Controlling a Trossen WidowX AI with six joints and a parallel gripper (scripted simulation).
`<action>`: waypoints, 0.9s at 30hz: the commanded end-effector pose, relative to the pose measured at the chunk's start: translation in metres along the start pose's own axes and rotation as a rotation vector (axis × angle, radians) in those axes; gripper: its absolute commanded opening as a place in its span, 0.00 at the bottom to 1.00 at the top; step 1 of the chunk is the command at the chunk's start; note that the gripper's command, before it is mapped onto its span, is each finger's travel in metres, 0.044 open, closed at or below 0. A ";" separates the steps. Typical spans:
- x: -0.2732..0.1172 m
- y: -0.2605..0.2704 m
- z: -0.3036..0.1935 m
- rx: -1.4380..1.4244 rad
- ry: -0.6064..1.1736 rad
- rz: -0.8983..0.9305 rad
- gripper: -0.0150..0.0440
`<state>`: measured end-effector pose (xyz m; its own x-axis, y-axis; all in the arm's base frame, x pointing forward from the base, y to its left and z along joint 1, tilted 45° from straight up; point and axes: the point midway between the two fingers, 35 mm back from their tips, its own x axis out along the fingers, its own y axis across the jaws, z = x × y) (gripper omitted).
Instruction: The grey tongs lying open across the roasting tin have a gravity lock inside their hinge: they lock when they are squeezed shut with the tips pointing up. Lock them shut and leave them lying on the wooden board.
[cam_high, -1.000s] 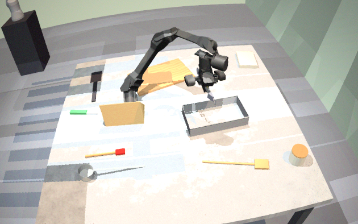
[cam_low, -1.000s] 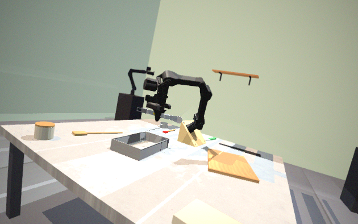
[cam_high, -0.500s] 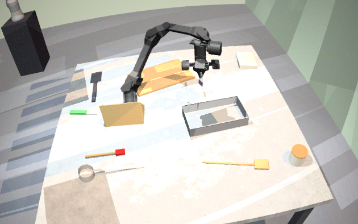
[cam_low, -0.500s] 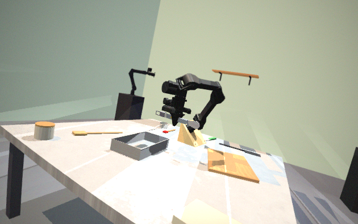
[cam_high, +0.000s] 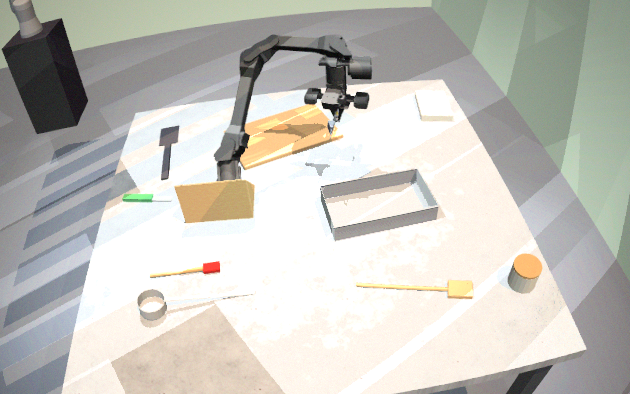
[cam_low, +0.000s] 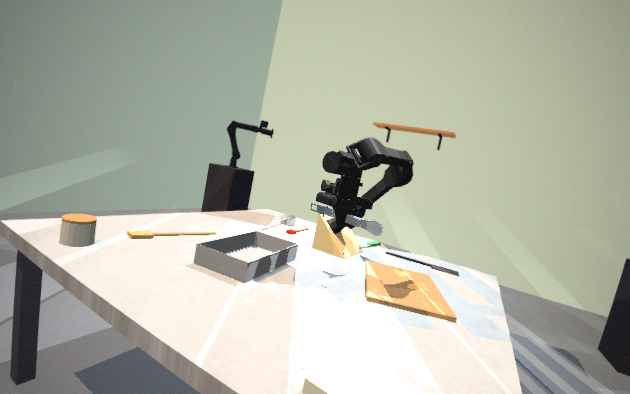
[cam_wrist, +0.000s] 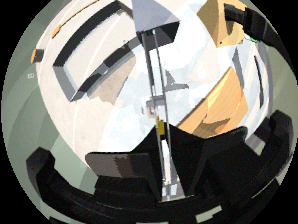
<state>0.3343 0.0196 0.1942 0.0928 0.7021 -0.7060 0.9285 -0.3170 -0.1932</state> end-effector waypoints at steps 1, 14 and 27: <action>0.000 -0.003 -0.002 0.028 0.004 -0.002 0.00; 0.002 -0.017 -0.017 -0.398 -0.007 -0.003 0.00; 0.005 -0.037 -0.035 -0.934 -0.021 -0.007 0.00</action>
<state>0.3159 0.0538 0.2189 0.0841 0.6918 -0.7171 0.8901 0.2715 0.3662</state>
